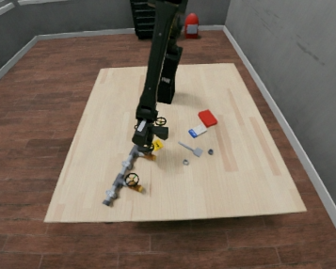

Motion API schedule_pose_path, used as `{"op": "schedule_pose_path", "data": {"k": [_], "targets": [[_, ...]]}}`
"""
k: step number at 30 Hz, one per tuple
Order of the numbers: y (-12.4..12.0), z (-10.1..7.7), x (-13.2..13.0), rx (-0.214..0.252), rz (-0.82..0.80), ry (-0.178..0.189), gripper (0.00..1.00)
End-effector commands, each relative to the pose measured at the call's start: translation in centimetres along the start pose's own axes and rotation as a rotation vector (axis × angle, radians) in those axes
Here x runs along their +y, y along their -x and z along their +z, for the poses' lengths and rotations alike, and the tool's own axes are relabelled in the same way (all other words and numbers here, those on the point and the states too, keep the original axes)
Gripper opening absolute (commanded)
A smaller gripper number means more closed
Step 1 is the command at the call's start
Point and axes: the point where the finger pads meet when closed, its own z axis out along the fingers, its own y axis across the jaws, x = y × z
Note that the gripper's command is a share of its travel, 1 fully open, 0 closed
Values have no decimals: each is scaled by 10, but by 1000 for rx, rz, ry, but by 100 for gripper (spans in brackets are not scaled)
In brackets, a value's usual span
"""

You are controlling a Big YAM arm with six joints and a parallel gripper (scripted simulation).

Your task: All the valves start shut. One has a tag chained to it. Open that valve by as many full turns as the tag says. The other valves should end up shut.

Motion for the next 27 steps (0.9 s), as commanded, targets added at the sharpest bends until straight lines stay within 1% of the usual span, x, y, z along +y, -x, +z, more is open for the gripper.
{"op": "schedule_pose_path", "data": {"k": [1, 20, 27], "targets": [[2, -2, -5, -1, -38, -2, 100], [2, -2, -5, -1, -36, -2, 100], [2, -2, -5, -1, 20, -2, 100]]}}
